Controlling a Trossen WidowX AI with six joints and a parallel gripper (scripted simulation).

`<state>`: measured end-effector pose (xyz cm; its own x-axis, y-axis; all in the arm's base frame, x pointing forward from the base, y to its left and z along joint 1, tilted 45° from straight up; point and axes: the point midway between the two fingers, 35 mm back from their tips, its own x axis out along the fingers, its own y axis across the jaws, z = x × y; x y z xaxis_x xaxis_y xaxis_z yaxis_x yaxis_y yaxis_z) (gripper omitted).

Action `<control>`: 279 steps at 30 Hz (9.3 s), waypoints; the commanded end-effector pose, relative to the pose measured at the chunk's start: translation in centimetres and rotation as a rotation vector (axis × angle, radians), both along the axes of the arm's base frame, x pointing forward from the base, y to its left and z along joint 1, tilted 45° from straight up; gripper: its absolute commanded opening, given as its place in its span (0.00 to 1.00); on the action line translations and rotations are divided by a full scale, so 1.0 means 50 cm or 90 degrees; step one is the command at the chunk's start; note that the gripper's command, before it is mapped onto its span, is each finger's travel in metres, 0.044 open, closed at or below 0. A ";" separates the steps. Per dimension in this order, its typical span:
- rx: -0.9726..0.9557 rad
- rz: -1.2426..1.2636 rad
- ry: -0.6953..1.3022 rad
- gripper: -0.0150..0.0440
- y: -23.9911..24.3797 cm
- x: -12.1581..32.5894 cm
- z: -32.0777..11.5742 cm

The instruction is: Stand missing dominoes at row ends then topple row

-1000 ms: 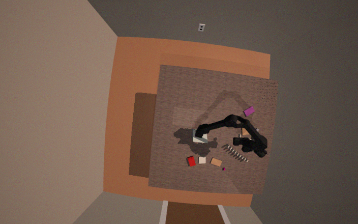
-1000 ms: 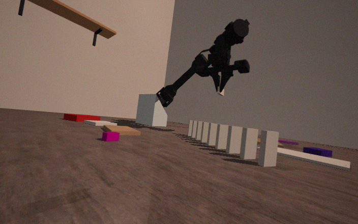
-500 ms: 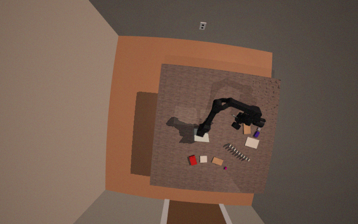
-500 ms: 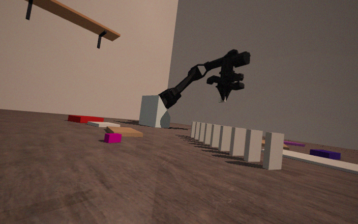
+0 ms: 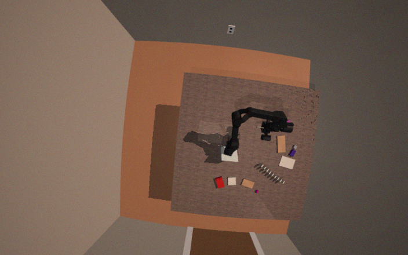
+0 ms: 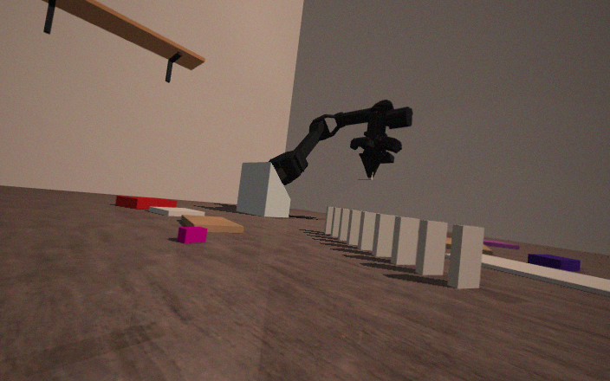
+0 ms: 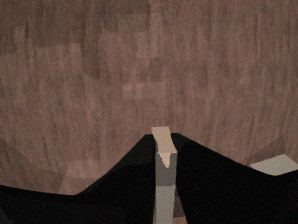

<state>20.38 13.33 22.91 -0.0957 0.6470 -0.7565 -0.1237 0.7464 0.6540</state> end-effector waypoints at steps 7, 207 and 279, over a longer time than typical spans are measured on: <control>-0.116 0.019 -0.085 0.29 0.009 -0.007 -0.054; -0.115 -0.557 -0.730 1.00 0.101 0.069 -0.095; 0.151 0.719 -0.647 0.64 0.189 -0.032 -0.161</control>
